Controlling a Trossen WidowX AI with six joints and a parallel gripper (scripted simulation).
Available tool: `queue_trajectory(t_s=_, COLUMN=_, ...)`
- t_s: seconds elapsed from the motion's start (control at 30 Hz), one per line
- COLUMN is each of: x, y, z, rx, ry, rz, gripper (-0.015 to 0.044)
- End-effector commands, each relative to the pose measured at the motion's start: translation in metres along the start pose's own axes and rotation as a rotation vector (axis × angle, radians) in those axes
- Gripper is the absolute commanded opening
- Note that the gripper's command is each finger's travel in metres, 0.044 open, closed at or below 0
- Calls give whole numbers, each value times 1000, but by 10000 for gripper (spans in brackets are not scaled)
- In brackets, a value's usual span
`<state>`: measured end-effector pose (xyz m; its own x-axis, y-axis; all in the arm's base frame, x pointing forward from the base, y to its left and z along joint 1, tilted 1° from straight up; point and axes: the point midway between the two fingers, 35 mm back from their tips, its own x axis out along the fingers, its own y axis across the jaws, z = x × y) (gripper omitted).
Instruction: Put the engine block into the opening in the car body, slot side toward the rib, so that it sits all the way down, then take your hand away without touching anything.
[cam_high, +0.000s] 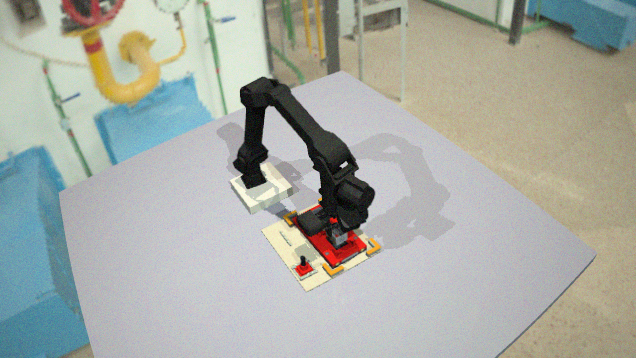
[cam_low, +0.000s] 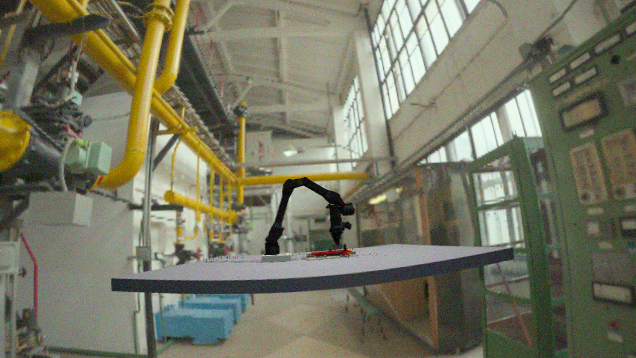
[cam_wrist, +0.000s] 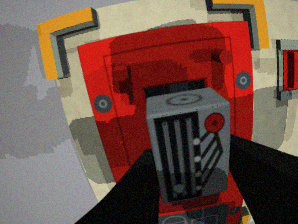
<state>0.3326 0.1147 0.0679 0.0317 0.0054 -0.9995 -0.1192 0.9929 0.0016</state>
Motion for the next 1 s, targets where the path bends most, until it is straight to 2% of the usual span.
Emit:
queue_trajectory(t_s=0.0, x=1, y=0, z=0, rx=-4, ry=-3, rz=-2, gripper=159)
queue_trajectory(t_s=0.97, x=7, y=-1, z=0, rx=-4, ry=-3, rz=-2, gripper=159)
